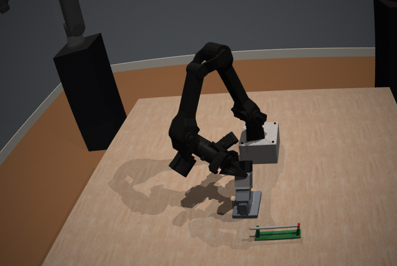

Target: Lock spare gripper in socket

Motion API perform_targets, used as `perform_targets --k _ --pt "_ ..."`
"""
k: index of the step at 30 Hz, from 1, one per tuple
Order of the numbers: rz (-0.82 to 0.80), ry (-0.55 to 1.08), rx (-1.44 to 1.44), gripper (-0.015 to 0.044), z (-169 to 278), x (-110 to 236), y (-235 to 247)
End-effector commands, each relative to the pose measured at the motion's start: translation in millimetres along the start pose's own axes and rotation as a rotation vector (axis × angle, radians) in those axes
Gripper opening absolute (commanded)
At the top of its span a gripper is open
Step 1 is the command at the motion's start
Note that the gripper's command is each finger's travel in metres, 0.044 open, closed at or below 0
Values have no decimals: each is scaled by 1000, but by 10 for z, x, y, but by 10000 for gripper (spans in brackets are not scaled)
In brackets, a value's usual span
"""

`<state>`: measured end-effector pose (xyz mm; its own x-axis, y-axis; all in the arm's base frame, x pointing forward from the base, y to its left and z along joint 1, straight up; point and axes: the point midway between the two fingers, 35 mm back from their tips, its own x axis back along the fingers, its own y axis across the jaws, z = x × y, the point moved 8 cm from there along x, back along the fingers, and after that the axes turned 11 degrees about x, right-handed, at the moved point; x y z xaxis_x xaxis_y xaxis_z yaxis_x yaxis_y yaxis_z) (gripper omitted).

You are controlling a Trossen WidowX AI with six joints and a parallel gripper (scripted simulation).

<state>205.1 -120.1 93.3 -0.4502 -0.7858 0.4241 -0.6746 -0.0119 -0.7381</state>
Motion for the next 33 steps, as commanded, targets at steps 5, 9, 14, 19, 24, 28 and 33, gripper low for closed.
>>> perform_targets --k 5,9,14,19,24,28,33 --pt "0 0 -1 0 1 -1 0" --pt "0 0 -1 0 1 -1 0" --pt "0 0 -1 79 1 -1 0" --pt "0 0 -1 210 1 -1 0" --pt "0 0 -1 341 1 -1 0" --pt "0 0 -1 440 1 -1 0" --pt "0 -1 -2 440 -51 31 -9"
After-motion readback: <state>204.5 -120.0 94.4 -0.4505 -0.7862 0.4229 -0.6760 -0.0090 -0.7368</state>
